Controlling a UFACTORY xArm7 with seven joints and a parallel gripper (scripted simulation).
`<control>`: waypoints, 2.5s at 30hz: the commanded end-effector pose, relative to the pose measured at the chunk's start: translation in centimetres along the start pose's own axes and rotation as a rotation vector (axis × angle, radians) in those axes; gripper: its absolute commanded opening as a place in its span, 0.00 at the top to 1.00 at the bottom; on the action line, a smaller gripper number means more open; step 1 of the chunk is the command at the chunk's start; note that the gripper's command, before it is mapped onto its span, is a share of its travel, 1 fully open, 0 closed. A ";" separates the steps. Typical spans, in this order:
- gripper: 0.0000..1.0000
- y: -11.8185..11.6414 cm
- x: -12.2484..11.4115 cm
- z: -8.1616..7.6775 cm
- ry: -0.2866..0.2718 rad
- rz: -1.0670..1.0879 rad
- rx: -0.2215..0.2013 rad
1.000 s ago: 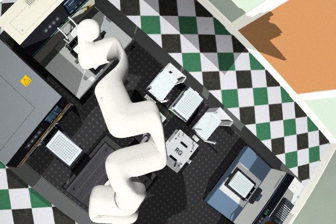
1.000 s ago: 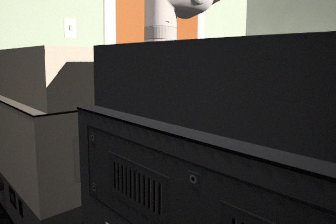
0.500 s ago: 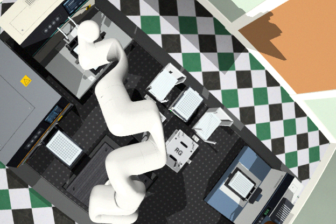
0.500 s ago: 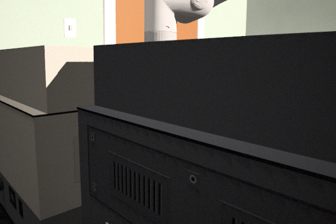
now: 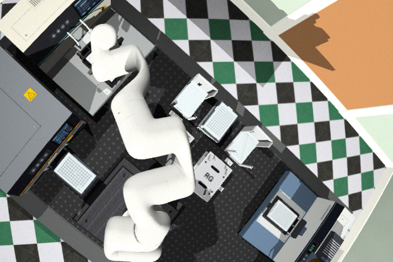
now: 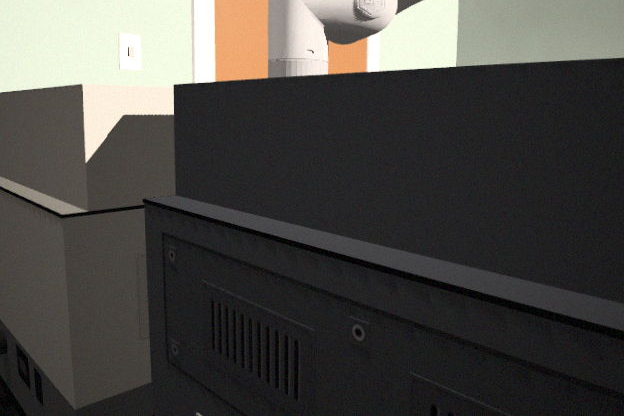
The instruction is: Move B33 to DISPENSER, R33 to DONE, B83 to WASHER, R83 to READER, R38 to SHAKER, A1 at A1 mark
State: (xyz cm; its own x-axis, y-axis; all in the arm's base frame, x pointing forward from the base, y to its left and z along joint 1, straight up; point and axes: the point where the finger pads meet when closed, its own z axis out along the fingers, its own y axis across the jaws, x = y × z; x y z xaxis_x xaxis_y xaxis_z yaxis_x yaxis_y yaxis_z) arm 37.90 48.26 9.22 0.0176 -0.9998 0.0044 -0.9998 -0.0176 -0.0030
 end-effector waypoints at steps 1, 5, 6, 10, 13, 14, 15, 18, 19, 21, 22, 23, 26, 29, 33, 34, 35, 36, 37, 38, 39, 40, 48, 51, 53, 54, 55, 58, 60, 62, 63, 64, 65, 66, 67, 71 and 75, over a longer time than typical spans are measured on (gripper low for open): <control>1.00 -0.1 -0.1 0.1 -0.004 0.000 0.003; 1.00 -0.1 -0.1 0.7 -0.004 0.000 0.003; 1.00 -0.1 -0.1 0.8 -0.004 0.000 0.003; 1.00 -0.1 -0.1 1.1 -0.004 0.000 0.003; 1.00 -0.1 -0.1 1.4 -0.004 0.000 0.003; 1.00 -0.1 -0.1 1.4 -0.004 0.000 0.003; 1.00 -0.1 -0.1 1.4 -0.004 0.000 0.003; 1.00 -0.1 -0.1 1.4 -0.004 0.000 0.003; 1.00 -0.1 -0.1 1.4 -0.004 0.000 0.003; 1.00 -0.1 -0.1 1.4 -0.004 0.000 0.003; 1.00 -0.1 -0.1 1.4 -0.004 0.000 0.003; 1.00 -0.1 -0.1 1.4 -0.004 0.000 0.003; 1.00 -0.1 -0.1 1.4 -0.004 0.000 0.003; 1.00 -0.1 -0.1 1.4 -0.004 0.000 0.003; 1.00 -0.1 -0.1 1.4 -0.004 0.000 0.003; 1.00 -0.1 -0.1 1.4 -0.004 0.000 0.003; 1.00 -0.1 -0.1 1.4 -0.004 0.000 0.003; 1.00 -0.1 -0.1 1.4 -0.004 0.000 0.003; 1.00 -0.1 -0.1 1.4 -0.004 0.000 0.003; 1.00 -0.1 -0.1 1.4 -0.004 0.000 0.003; 1.00 -0.1 -0.1 1.4 -0.004 0.000 0.003; 1.00 -0.1 -0.1 1.4 -0.004 0.000 0.003; 1.00 -0.1 -0.1 1.4 -0.004 0.000 0.003; 1.00 -0.1 -0.1 1.5 -0.004 0.000 0.003; 1.00 -0.1 -0.1 1.5 -0.004 0.000 0.003; 1.00 -0.1 -0.1 1.6 -0.004 0.000 0.003; 1.00 -0.1 -0.1 1.6 -0.004 0.000 0.003; 1.00 -0.1 -0.1 1.7 -0.004 0.000 0.003; 1.00 -0.1 -0.1 1.7 -0.004 0.000 0.003; 1.00 -0.1 -0.1 1.8 -0.004 0.000 0.003; 1.00 -0.1 -0.1 1.8 -0.004 0.000 0.003; 1.00 -0.1 -0.1 1.8 -0.004 0.000 0.003; 1.00 -0.1 -0.1 1.9 -0.004 0.000 0.003; 1.00 -0.1 -0.1 1.9 -0.004 0.000 0.003; 1.00 -0.1 -0.1 1.9 -0.004 0.000 0.003; 1.00 -0.1 -0.1 2.1 -0.004 0.000 0.003; 1.00 -0.1 -0.1 2.2 -0.004 0.000 0.003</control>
State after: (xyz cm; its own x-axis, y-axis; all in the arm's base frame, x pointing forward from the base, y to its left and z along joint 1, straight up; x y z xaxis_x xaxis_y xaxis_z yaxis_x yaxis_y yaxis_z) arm 37.89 48.22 6.78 0.0176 -0.9998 0.0054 -0.9998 -0.0176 -0.0021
